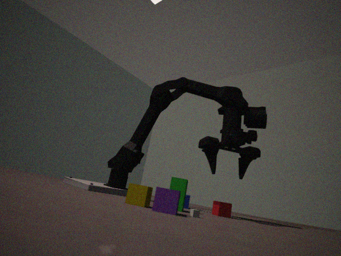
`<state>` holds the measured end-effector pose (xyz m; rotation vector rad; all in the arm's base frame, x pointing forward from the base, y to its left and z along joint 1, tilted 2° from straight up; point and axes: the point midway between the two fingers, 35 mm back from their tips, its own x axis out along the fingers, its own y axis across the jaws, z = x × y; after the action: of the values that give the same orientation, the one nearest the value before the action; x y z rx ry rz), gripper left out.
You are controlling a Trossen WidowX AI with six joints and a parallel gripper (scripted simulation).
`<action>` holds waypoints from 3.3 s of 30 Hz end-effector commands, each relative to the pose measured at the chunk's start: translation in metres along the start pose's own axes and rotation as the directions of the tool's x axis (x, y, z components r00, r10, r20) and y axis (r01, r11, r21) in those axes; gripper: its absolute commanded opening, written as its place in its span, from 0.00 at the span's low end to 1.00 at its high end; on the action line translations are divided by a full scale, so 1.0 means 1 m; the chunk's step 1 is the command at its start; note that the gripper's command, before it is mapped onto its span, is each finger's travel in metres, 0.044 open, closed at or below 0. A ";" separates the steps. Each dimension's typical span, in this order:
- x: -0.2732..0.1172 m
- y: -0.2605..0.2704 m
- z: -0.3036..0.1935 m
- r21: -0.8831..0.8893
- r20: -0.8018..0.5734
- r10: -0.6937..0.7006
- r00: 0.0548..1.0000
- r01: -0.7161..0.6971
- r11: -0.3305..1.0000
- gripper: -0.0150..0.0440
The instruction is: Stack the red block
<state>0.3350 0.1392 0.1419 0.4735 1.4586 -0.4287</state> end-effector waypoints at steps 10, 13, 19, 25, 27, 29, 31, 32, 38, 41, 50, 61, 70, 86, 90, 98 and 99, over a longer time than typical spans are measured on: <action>0.022 0.002 -0.012 0.008 -0.004 -0.024 1.000 0.024 1.000 1.00; 0.042 0.001 -0.012 0.008 -0.004 -0.024 1.000 0.024 1.000 1.00; 0.059 -0.001 -0.011 0.008 -0.004 -0.024 1.000 0.024 1.000 1.00; 0.062 -0.001 -0.011 0.008 -0.004 -0.024 1.000 0.024 1.000 1.00; 0.065 -0.001 -0.010 0.008 -0.004 -0.024 1.000 0.024 1.000 1.00; 0.068 -0.001 -0.010 0.008 -0.004 -0.024 1.000 0.024 1.000 1.00; 0.071 -0.001 -0.010 0.008 -0.004 -0.024 1.000 0.024 1.000 1.00; 0.073 -0.001 -0.010 0.008 -0.004 -0.024 1.000 0.024 1.000 1.00; 0.083 -0.001 -0.010 0.008 -0.004 -0.024 1.000 0.024 1.000 1.00; 0.088 -0.002 -0.010 0.008 -0.004 -0.024 1.000 0.024 1.000 1.00; 0.103 -0.003 -0.011 0.008 -0.004 -0.024 1.000 0.024 1.000 1.00; 0.107 -0.003 -0.011 0.008 -0.004 -0.024 1.000 0.024 1.000 1.00; 0.107 -0.003 -0.011 0.008 -0.004 -0.024 1.000 0.024 1.000 1.00; 0.106 -0.003 -0.011 0.008 -0.004 -0.024 1.000 0.024 1.000 0.47; 0.103 -0.003 -0.011 0.008 -0.004 -0.024 1.000 0.024 1.000 0.35; 0.068 -0.002 -0.011 0.008 -0.004 -0.024 1.000 0.024 1.000 0.25; 0.064 -0.002 -0.011 0.008 -0.004 -0.024 1.000 0.024 1.000 0.25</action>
<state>0.3283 0.1437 0.0589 0.4595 1.4810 -0.4601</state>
